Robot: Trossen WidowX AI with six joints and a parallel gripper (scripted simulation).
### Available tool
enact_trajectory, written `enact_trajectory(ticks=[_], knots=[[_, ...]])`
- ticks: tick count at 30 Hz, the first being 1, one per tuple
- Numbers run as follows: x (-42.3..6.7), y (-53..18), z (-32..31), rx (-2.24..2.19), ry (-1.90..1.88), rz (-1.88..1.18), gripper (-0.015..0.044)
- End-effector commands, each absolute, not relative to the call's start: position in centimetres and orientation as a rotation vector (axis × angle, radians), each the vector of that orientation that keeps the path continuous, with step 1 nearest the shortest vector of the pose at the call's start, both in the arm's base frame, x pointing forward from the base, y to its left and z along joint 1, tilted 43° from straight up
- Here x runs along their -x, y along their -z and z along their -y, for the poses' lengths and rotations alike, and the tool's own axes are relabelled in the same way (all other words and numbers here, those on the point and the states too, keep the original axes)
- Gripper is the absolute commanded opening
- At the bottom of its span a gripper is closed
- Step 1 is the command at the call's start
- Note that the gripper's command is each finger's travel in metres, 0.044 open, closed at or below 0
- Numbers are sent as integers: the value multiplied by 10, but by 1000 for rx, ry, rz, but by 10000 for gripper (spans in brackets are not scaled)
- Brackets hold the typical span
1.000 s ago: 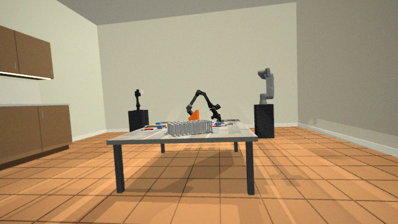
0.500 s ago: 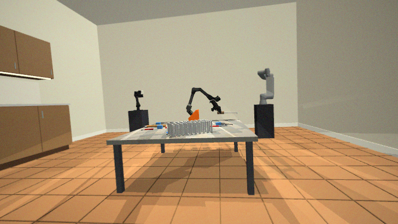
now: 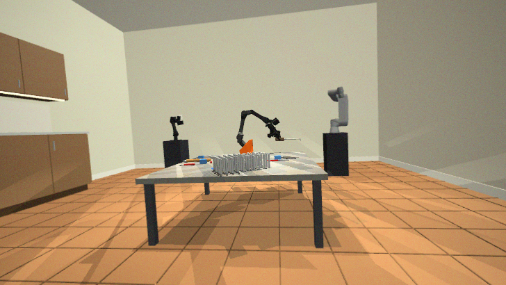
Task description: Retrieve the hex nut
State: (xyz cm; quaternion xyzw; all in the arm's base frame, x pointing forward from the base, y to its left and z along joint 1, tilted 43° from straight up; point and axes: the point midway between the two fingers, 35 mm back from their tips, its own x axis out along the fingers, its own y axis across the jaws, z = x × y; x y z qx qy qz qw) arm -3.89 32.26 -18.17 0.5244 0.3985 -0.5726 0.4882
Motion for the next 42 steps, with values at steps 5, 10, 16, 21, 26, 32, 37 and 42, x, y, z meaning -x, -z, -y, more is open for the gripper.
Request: enact_trajectory(ticks=[5,10,16,21,26,32,37,42], knots=[[13,166,-334,-1482,1536,-843,0],[-3,157,-338,-1617,1636,-738,0],[-25,147,-334,-1755,1680,-606,0],[-39,140,-334,-1862,1744,-506,0],[-54,131,-336,-1984,1828,-384,0],[-73,121,-336,-2133,1929,-215,0],[-89,112,-335,-2250,2010,-59,0],[-104,103,-333,-2362,2085,109,0]])
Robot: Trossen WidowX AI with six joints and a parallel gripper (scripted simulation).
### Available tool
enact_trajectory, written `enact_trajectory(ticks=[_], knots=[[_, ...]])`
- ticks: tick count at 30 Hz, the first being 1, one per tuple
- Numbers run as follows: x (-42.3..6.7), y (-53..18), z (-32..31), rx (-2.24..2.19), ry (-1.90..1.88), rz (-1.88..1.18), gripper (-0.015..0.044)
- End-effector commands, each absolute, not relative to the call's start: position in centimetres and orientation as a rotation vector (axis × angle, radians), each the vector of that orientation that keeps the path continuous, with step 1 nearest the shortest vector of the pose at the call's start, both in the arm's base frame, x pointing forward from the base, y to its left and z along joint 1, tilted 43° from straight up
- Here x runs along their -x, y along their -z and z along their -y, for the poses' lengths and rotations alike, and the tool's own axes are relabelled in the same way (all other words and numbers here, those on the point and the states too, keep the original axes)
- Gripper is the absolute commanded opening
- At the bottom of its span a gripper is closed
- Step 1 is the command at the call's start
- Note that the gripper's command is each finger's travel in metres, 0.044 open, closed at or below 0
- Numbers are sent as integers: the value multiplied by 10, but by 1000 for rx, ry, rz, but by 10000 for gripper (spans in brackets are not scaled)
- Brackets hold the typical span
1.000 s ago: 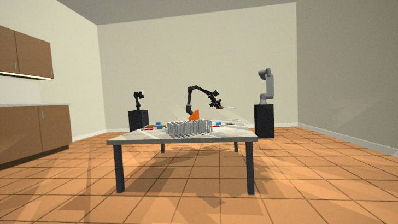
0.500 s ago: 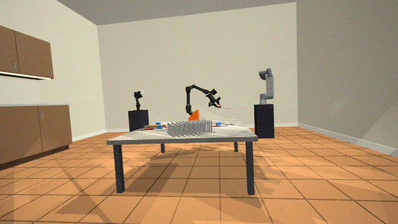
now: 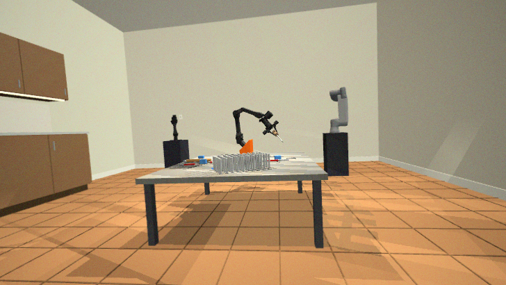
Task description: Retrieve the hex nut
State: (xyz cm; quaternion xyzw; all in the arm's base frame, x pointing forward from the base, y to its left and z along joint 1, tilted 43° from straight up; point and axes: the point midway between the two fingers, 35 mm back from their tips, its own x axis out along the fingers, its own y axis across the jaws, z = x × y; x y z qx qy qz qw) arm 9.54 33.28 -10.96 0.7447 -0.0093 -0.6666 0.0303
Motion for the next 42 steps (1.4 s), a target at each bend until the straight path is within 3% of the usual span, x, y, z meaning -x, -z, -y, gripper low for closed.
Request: enact_trajectory(ticks=[1,25,42], knots=[[-108,101,-332,-2384,2099,144,0],[-183,56,-308,-2823,2308,1127,0],[-230,25,-278,-2944,2262,2082,0]])
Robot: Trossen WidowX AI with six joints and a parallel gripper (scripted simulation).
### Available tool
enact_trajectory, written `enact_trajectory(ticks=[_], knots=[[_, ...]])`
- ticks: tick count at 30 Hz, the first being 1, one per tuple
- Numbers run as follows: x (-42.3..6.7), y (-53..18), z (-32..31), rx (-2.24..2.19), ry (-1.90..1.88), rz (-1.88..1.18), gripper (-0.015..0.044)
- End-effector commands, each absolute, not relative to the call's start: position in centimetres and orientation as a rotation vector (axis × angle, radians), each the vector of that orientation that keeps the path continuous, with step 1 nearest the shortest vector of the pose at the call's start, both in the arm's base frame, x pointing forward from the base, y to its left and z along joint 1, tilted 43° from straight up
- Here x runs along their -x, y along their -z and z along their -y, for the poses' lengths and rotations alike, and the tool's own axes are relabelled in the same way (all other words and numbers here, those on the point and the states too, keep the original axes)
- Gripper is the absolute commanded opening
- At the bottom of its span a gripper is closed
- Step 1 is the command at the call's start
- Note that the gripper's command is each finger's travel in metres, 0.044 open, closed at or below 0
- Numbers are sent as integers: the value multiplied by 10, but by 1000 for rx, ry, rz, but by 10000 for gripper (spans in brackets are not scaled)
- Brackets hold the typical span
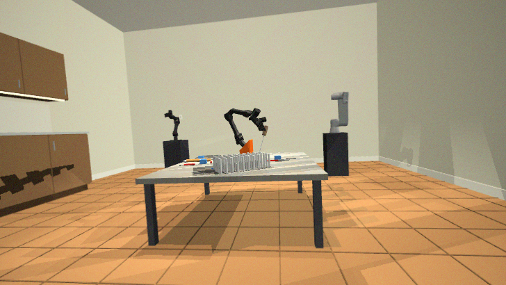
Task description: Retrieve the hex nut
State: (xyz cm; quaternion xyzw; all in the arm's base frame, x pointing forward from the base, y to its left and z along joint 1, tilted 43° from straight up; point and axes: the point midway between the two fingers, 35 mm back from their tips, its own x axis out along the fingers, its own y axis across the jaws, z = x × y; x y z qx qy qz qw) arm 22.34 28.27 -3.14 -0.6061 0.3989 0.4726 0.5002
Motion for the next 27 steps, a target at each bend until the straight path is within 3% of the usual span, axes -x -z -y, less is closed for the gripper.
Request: enact_trajectory(ticks=[1,27], knots=[[-233,24,-276,1375,-1053,-1004,0],[-288,-20,-215,664,-430,-1194,0]])
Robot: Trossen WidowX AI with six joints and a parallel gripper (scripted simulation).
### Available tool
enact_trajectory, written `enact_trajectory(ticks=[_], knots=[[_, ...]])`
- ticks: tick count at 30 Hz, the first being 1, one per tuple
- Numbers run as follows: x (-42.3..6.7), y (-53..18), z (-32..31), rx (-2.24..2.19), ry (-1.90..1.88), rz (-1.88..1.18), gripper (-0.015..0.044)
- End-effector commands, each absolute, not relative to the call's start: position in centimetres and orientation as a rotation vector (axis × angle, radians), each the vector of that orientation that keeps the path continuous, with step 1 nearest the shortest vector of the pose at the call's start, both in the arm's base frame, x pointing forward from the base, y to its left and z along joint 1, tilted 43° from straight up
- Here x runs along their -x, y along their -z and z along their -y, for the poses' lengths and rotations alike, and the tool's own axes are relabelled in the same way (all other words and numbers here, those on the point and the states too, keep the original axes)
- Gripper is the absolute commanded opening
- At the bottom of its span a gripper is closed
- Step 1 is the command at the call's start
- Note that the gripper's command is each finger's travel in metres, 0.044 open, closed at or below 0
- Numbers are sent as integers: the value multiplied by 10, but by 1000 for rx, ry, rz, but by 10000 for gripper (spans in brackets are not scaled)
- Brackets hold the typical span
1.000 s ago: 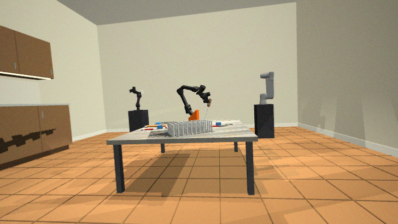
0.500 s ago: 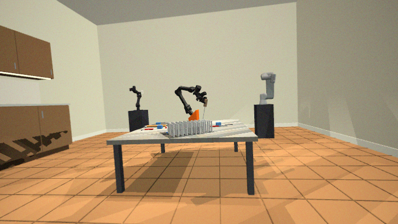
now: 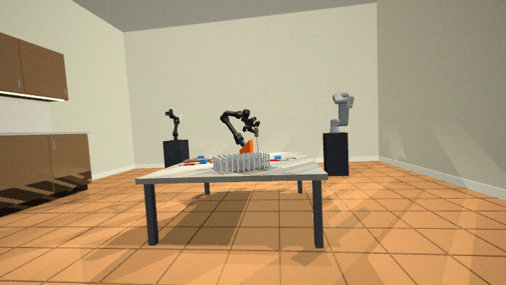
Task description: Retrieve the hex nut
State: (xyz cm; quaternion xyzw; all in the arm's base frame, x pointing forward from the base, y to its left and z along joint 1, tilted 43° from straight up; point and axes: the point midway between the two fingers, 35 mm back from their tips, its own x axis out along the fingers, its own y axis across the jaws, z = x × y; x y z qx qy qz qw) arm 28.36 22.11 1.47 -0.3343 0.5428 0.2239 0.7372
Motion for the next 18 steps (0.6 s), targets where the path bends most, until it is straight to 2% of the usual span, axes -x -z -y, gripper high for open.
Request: enact_trajectory(ticks=[1,18], knots=[[-290,-22,-212,636,-406,-1197,0],[-316,-51,-164,152,-6,-1189,0]])
